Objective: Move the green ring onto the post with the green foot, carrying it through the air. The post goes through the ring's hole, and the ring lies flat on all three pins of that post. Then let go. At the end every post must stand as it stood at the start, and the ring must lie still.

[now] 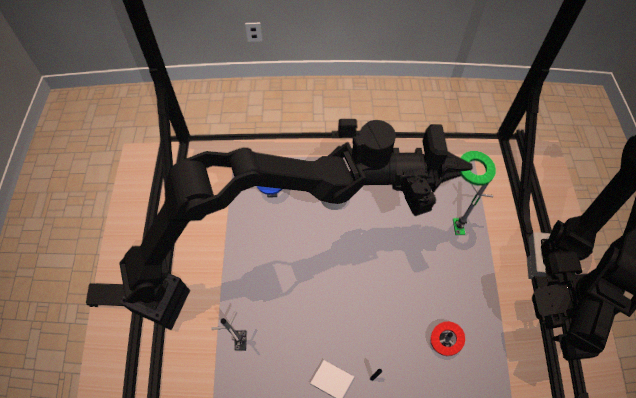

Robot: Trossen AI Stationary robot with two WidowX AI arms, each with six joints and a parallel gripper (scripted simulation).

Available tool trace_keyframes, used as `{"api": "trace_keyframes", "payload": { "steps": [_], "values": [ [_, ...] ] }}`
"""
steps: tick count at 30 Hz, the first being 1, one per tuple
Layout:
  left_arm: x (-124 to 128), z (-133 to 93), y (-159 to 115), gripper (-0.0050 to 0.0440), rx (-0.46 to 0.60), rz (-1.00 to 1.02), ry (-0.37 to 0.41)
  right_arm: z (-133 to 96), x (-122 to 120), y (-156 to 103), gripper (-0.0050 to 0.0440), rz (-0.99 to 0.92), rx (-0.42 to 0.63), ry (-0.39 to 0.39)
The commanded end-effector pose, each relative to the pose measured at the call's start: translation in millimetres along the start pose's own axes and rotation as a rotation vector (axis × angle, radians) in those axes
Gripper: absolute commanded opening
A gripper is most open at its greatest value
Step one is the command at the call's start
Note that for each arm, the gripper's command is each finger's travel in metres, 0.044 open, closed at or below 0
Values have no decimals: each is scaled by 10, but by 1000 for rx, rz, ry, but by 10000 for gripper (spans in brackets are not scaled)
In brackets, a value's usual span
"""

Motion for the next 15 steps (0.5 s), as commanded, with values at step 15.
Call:
{"api": "trace_keyframes", "payload": {
  "steps": [15],
  "values": [
    [2,-2,-3,400,3,-5,0,452,-162,-252,0,2,-5,4]
  ]
}}
Point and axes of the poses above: on each arm, the point midway between the two fingers, 35 mm back from their tips, its own z axis out along the fingers, its own x axis across the jaws, y = z × x, the point moved 4 cm from there along -z, back along the fingers, and after that the axes turned 10 degrees about -z, right-handed, at the moved point
